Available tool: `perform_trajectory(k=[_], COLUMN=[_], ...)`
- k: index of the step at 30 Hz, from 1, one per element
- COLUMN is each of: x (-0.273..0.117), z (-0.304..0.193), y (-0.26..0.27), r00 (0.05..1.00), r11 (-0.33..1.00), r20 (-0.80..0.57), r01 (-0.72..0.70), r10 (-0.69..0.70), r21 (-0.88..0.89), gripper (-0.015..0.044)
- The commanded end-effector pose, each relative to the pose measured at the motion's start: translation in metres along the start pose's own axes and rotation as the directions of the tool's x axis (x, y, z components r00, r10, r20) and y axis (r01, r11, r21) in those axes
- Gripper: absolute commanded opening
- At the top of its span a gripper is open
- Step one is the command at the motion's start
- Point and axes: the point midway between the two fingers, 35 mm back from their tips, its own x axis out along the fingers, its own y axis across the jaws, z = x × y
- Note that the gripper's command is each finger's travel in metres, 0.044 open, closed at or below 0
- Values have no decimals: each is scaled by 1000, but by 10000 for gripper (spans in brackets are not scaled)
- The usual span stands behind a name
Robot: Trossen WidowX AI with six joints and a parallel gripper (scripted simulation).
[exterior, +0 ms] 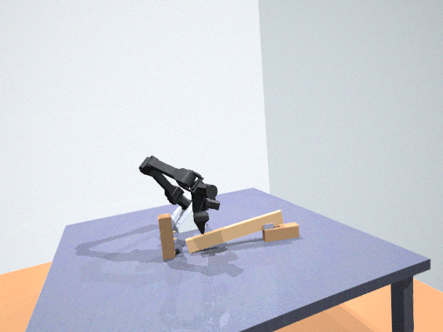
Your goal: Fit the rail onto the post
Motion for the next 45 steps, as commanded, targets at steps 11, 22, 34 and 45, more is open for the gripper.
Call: perform_trajectory(k=[11,22,34,45], x=[17,35,55,72], z=[2,2,1,0], y=[0,-1,0,1], r00=[1000,1000,1000,1000], r11=[1000,1000,1000,1000], r20=[-10,-10,-12,-14], r01=[-2,-2,-2,-2], r10=[2,2,2,2], r21=[-18,-19,-20,-21], gripper=[440,440,440,440])
